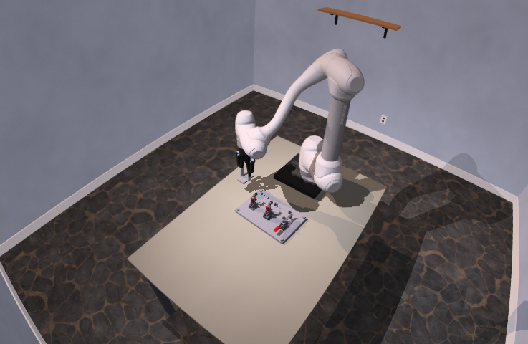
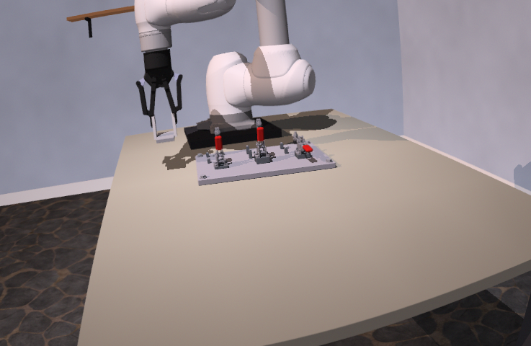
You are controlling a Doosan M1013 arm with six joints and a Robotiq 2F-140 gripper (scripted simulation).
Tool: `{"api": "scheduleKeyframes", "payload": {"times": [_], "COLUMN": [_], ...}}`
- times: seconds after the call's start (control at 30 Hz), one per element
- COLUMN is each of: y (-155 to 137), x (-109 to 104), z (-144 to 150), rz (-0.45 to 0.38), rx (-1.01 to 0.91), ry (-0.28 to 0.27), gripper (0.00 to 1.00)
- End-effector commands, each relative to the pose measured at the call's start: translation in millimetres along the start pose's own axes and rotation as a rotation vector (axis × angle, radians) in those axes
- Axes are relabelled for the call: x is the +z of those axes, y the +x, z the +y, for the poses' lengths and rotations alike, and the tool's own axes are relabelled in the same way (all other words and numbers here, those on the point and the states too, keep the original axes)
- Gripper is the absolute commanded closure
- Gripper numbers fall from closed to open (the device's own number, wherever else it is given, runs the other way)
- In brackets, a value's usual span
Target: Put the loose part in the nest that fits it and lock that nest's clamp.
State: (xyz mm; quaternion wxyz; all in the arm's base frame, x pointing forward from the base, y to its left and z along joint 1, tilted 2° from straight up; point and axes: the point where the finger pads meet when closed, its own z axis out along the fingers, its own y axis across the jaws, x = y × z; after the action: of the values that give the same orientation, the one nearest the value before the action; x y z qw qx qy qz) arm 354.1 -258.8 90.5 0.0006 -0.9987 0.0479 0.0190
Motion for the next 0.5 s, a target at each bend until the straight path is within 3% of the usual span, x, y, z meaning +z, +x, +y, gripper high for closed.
{"api": "scheduleKeyframes", "payload": {"times": [0.0, 0.47], "y": [2, 3], "x": [1, 5], "z": [-11, -73], "rz": [0.004, 0.004], "rx": [0.003, 0.003], "ry": [-0.004, -0.004], "gripper": [0.90, 0.90]}}
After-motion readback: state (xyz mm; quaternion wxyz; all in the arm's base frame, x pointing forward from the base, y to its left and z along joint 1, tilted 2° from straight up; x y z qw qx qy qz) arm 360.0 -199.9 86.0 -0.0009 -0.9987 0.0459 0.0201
